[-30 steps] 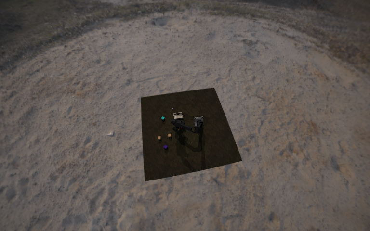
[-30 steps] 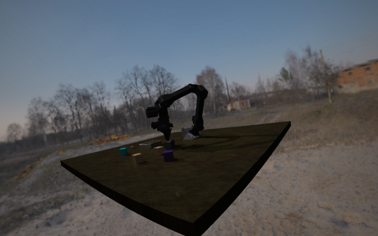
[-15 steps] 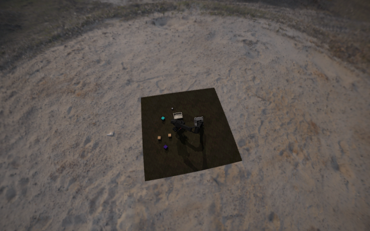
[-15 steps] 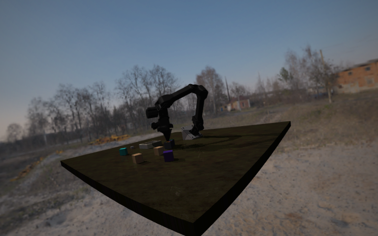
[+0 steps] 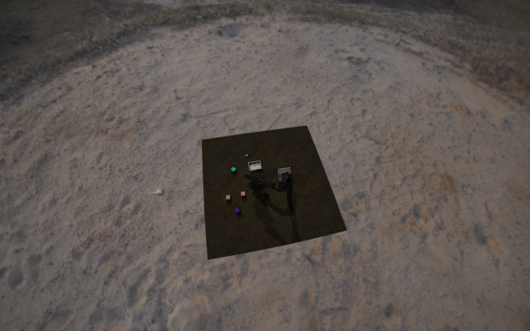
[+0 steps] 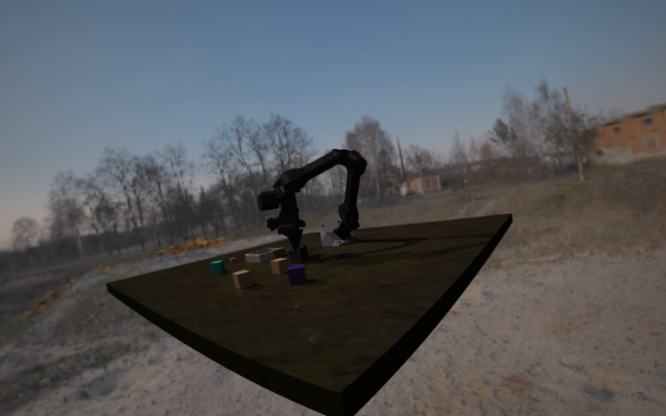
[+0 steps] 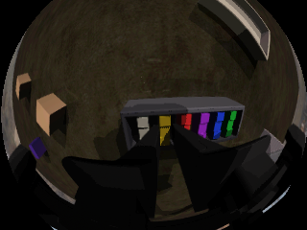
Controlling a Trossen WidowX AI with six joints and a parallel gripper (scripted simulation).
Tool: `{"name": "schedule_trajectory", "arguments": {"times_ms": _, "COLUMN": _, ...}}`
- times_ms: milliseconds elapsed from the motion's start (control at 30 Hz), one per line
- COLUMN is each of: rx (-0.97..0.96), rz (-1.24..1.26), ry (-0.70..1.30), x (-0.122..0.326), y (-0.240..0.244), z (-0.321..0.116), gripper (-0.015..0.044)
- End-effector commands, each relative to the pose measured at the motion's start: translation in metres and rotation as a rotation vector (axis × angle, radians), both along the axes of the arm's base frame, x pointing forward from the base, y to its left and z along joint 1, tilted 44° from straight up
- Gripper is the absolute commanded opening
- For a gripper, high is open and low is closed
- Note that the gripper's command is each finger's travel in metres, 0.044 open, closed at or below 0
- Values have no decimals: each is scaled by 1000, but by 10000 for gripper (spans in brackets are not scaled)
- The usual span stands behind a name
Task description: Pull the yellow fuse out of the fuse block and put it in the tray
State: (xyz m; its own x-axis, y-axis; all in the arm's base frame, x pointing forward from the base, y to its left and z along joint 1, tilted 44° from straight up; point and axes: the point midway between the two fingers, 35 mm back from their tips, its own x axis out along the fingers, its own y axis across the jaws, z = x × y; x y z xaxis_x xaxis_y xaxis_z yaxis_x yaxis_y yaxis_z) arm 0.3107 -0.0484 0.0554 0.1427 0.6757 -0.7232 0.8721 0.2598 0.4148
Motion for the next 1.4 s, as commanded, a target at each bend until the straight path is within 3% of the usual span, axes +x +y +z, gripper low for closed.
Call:
{"name": "schedule_trajectory", "arguments": {"times_ms": 0, "rx": 0, "rz": 0, "ry": 0, "x": 0, "y": 0, "z": 0, "gripper": 39}}
{"name": "schedule_trajectory", "arguments": {"times_ms": 200, "rx": 0, "rz": 0, "ry": 0, "x": 0, "y": 0, "z": 0, "gripper": 0}}
{"name": "schedule_trajectory", "arguments": {"times_ms": 1367, "rx": 0, "rz": -1, "ry": 1, "x": -2, "y": -11, "z": 11, "gripper": 0}}
